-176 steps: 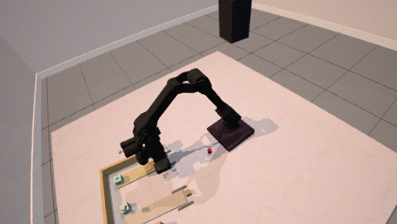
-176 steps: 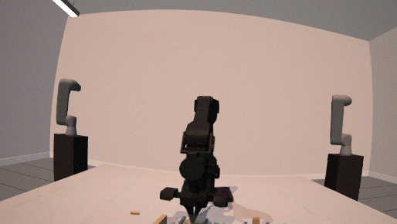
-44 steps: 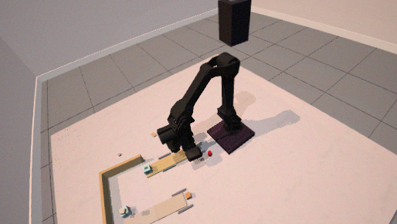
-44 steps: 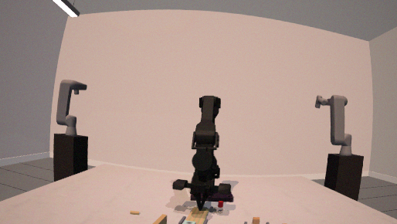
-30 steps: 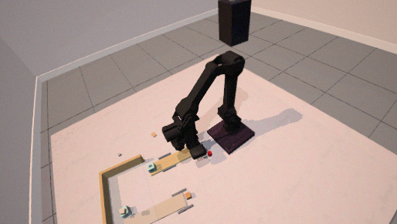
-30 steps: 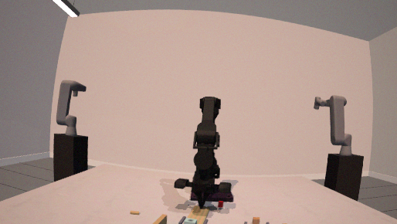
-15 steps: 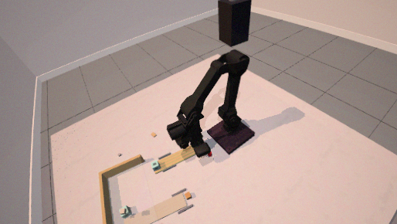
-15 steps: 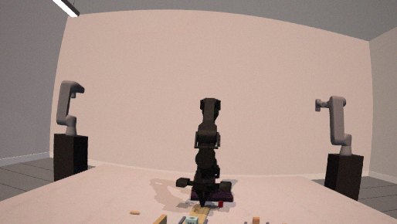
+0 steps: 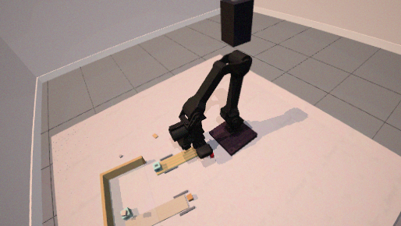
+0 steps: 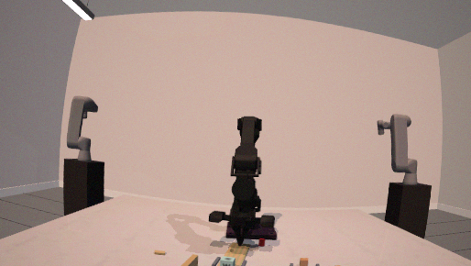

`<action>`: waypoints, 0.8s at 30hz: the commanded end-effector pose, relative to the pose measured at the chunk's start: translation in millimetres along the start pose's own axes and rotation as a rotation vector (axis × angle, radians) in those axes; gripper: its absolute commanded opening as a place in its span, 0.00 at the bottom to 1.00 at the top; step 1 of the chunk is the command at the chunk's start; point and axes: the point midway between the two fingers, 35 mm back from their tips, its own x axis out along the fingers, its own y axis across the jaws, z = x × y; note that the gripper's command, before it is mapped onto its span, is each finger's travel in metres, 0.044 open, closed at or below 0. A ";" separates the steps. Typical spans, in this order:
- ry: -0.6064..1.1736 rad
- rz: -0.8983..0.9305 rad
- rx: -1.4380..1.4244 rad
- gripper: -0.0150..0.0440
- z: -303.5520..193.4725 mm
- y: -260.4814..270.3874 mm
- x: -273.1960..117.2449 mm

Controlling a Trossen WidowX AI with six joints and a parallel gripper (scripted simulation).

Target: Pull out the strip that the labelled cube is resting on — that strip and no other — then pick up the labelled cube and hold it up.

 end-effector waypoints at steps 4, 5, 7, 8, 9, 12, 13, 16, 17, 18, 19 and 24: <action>0.028 0.000 0.002 0.25 -8.4 -0.1 4.0; 0.028 0.000 0.002 0.25 -8.4 -0.1 4.0; 0.028 0.000 0.002 0.25 -8.4 -0.1 4.0; 0.028 0.000 0.002 0.25 -8.4 -0.1 4.0; 0.028 0.000 0.002 0.25 -8.4 -0.1 4.0; 0.002 0.000 0.000 0.25 0.2 0.0 -2.2; 0.006 0.000 0.000 0.25 1.1 0.1 -9.0; 0.026 0.000 0.002 0.25 2.2 0.1 -39.7; 0.027 0.000 0.002 0.25 2.1 0.1 -42.2; 0.027 0.000 0.002 0.25 2.1 0.1 -42.2; 0.027 0.000 0.002 0.25 2.1 0.1 -42.2; 0.025 0.000 0.022 0.43 20.5 0.3 -41.7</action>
